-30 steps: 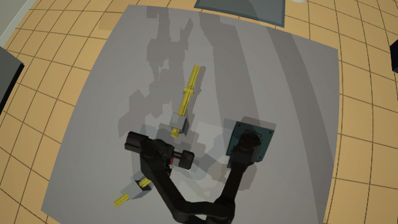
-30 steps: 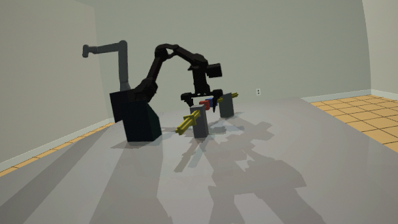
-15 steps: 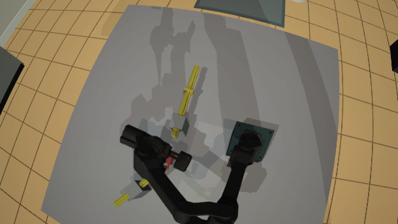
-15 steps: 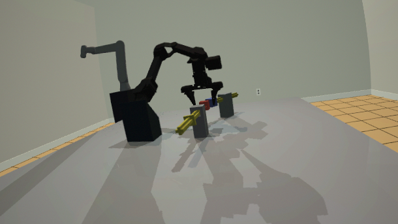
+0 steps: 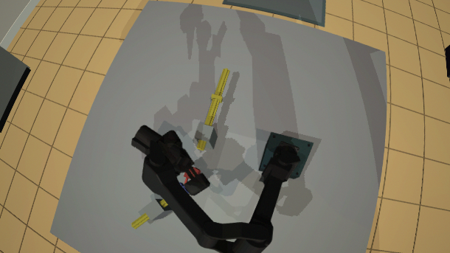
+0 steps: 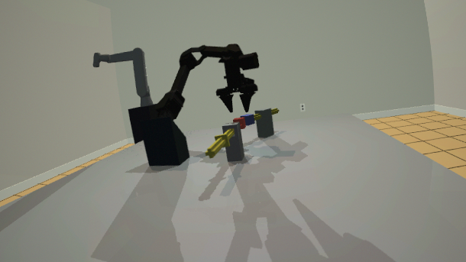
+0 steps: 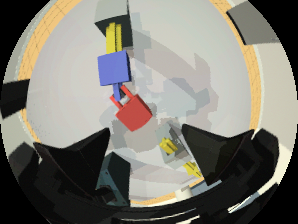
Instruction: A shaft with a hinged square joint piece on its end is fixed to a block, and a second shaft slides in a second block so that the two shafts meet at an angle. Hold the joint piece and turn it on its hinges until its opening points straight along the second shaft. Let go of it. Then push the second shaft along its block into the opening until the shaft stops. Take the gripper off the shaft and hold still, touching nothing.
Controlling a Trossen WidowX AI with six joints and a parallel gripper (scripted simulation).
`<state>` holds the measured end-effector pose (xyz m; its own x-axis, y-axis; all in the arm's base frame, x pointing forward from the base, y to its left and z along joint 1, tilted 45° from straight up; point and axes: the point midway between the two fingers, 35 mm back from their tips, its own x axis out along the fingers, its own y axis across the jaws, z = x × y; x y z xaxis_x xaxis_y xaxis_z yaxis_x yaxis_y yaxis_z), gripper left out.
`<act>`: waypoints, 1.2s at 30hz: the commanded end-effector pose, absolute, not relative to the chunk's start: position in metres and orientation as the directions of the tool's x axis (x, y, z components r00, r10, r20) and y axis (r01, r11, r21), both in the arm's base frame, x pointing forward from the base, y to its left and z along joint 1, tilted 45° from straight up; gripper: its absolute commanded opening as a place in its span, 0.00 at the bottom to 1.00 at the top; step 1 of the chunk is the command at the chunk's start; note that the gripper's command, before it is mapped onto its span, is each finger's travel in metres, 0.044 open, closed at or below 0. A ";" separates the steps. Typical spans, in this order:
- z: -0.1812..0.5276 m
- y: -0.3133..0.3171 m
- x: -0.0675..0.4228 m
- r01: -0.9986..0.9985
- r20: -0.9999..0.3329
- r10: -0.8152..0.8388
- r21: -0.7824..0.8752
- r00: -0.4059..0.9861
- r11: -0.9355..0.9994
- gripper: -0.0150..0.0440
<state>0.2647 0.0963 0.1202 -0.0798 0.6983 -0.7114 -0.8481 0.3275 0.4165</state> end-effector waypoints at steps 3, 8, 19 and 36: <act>0.134 0.081 0.267 -0.708 -0.716 0.694 0.530 -0.078 0.467 1.00; 0.146 0.070 0.267 -0.577 -0.715 0.694 0.600 -0.078 0.554 1.00; 0.171 0.046 0.264 -0.233 -0.711 0.699 0.695 -0.080 0.681 1.00; 0.164 0.040 0.267 -0.046 -0.681 0.726 0.731 -0.097 0.680 1.00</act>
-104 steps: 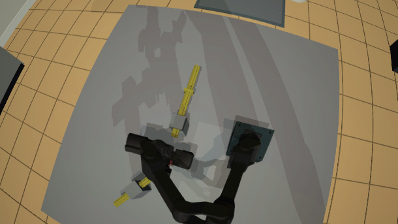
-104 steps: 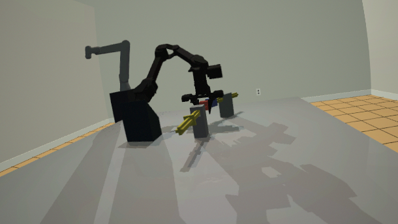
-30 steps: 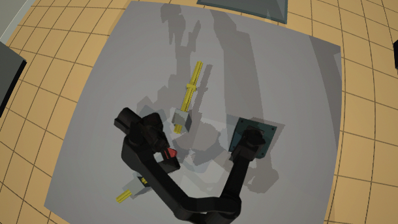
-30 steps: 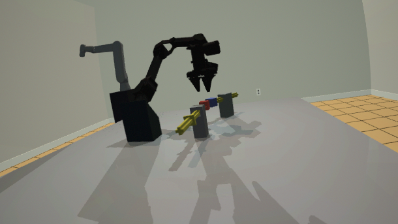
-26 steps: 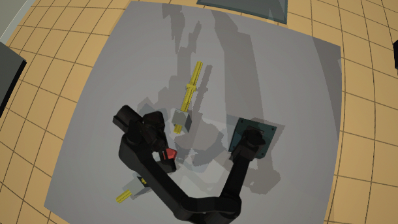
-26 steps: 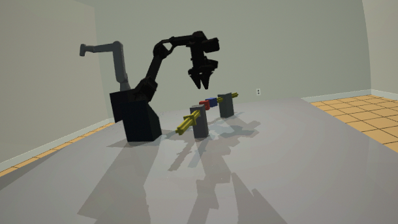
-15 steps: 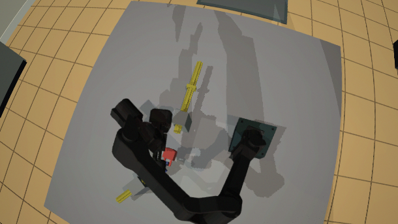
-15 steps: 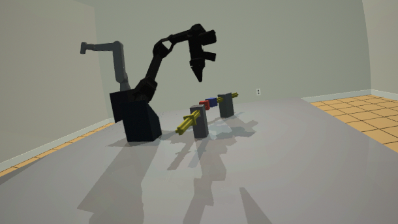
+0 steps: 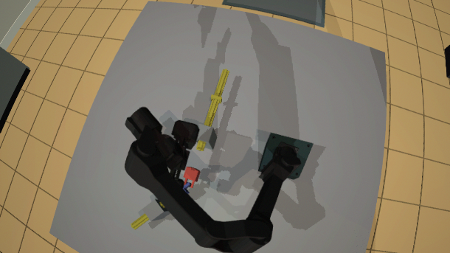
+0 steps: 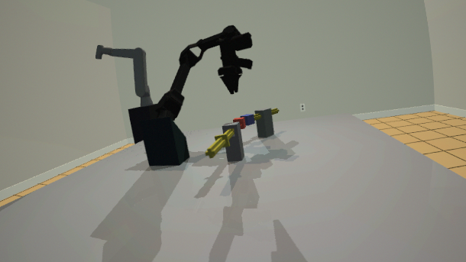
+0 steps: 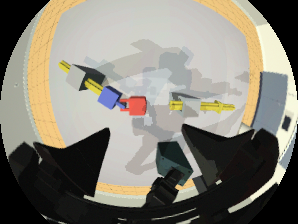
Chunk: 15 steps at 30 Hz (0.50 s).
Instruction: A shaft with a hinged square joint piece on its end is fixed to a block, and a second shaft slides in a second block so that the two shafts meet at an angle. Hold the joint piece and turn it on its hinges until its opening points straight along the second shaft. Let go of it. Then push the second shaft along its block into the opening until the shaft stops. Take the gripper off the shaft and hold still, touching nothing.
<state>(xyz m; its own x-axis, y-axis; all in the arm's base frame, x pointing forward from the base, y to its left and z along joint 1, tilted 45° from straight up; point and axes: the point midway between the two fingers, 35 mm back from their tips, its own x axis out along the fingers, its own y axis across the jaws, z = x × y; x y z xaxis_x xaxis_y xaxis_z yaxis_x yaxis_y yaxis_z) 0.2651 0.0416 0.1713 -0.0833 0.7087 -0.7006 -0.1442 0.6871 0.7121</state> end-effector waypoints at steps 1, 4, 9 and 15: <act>0.162 0.039 0.267 -0.012 -0.675 0.731 0.735 -0.101 0.678 1.00; 0.155 0.038 0.268 0.089 -0.657 0.746 0.741 -0.111 0.666 1.00; 0.144 0.035 0.270 0.256 -0.624 0.771 0.731 -0.124 0.633 1.00; 0.131 0.032 0.271 0.447 -0.583 0.801 0.685 -0.136 0.575 1.00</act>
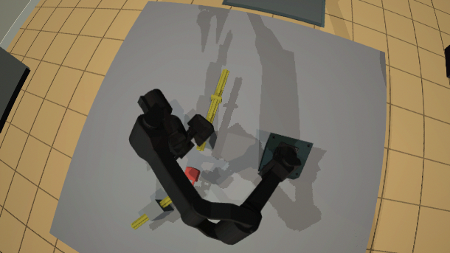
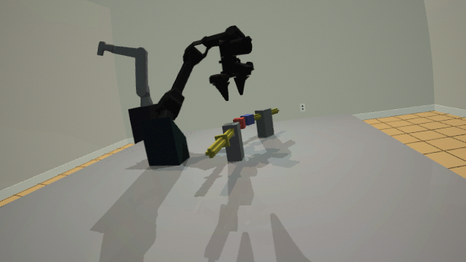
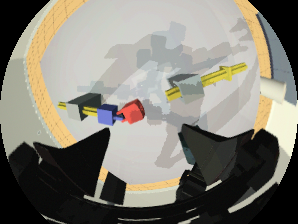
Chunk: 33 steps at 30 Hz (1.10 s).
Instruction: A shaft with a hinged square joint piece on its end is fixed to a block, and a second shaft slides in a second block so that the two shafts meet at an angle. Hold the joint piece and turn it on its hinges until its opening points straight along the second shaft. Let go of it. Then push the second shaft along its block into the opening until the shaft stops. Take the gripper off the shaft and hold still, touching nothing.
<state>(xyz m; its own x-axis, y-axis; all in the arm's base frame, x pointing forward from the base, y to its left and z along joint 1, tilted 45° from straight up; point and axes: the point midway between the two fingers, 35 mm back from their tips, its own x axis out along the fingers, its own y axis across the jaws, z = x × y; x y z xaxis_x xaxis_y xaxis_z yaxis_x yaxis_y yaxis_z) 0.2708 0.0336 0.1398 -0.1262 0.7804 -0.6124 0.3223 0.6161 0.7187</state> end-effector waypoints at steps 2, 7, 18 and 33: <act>0.127 0.031 0.271 0.507 -0.569 0.811 0.662 -0.138 0.552 1.00; 0.116 0.029 0.272 0.646 -0.533 0.834 0.589 -0.143 0.486 1.00; 0.094 0.024 0.271 0.880 -0.450 0.882 0.353 -0.139 0.318 1.00; 0.071 0.019 0.268 0.990 -0.361 0.925 0.030 -0.116 0.136 1.00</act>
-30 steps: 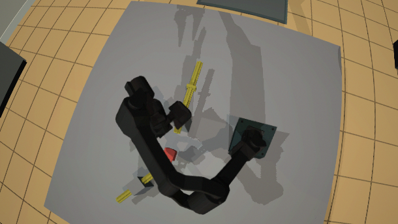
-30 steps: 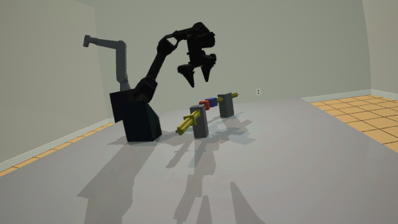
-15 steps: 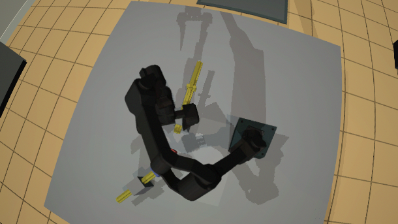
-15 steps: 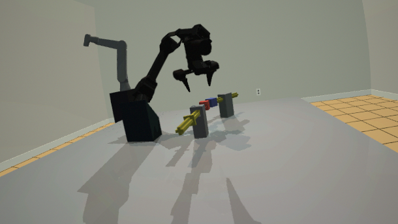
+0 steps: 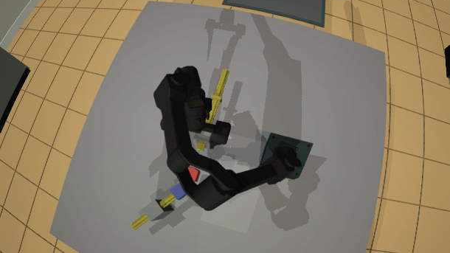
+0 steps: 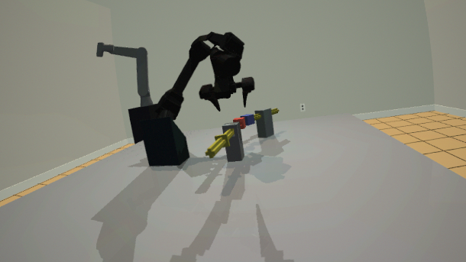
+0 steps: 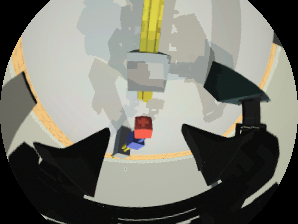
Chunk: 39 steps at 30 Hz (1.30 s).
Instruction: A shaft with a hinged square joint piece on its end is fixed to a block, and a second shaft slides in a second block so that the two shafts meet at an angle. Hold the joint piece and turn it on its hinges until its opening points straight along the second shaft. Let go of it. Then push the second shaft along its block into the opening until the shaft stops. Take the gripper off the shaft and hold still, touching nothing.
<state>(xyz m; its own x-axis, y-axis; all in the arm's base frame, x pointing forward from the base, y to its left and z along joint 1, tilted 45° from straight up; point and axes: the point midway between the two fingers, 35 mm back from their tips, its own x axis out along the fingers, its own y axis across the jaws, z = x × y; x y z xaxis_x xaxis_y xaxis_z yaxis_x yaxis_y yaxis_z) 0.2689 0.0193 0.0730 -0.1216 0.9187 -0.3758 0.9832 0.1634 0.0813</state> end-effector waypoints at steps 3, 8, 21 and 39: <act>0.071 0.019 0.268 0.990 -0.361 0.925 0.030 -0.116 0.136 1.00; 0.071 0.019 0.268 0.990 -0.361 0.925 0.030 -0.116 0.136 1.00; 0.039 -0.012 0.280 0.899 -0.441 0.891 0.337 -0.113 0.281 1.00; -0.020 -0.073 0.293 0.491 -0.583 0.807 0.676 -0.100 0.549 1.00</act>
<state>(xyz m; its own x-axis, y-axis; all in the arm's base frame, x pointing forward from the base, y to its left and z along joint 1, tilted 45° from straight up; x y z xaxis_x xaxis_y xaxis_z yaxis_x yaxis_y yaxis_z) 0.2910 -0.0592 -0.0070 -0.1029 0.8271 -0.5526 0.5915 0.4975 0.6345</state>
